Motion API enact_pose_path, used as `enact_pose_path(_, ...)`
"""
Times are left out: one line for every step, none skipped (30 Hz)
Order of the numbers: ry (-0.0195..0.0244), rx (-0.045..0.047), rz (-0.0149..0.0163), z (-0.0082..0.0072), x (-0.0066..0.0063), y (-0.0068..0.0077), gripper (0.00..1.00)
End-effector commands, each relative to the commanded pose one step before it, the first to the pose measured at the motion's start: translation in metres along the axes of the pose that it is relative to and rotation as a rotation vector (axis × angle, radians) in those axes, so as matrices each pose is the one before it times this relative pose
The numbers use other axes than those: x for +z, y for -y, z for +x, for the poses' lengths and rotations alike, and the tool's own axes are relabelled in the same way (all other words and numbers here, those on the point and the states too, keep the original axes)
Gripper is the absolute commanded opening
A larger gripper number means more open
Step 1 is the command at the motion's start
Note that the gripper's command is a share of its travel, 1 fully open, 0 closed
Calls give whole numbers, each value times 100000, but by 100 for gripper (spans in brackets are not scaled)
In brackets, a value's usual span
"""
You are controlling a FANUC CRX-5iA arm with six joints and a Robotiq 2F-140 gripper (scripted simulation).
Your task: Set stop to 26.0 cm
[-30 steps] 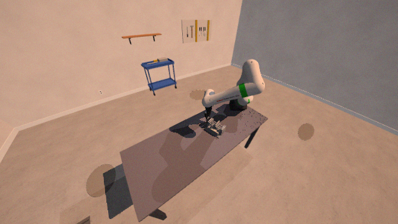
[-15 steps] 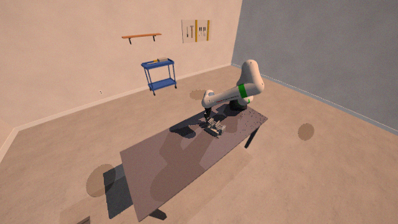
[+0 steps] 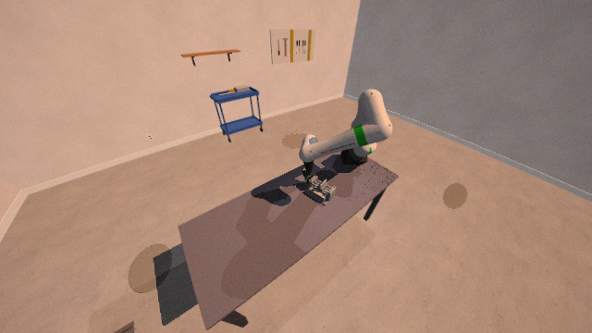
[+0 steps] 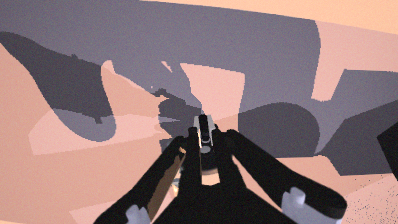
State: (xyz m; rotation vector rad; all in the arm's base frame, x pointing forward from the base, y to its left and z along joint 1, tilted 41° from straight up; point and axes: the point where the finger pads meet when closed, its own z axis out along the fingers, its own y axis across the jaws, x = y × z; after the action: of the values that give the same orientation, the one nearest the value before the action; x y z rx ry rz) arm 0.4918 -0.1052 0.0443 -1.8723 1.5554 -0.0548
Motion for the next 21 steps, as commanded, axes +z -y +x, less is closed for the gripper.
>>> enact_pose_path(-44,11,59,20,-6,320,4)
enact_pose_path(0,0,0,0,-1,93,4)
enact_pose_path(0,0,0,0,-1,94,4)
enact_pose_path(0,0,0,0,-1,95,4)
enact_pose_path(0,0,0,0,-12,94,4)
enact_pose_path(0,0,0,0,-18,94,4)
enact_pose_path(0,0,0,0,-18,95,4)
enact_pose_path(0,0,0,0,-18,95,4)
enact_pose_path(0,0,0,0,-19,96,4)
enact_pose_path(0,0,0,0,0,0,4)
enact_pose_path(0,0,0,0,0,0,4)
enact_pose_path(0,0,0,0,-21,96,4)
enact_pose_path(0,0,0,0,-36,95,4)
enact_pose_path(0,0,0,0,-36,95,4)
enact_pose_path(0,0,0,0,-37,96,4)
enact_pose_path(0,0,0,0,-37,97,4)
enact_pose_path(0,0,0,0,-37,97,4)
enact_pose_path(1,0,0,0,-56,95,4)
enact_pose_path(0,0,0,0,-57,95,4)
enact_pose_path(0,0,0,0,-58,96,4)
enact_pose_path(0,0,0,0,-58,97,4)
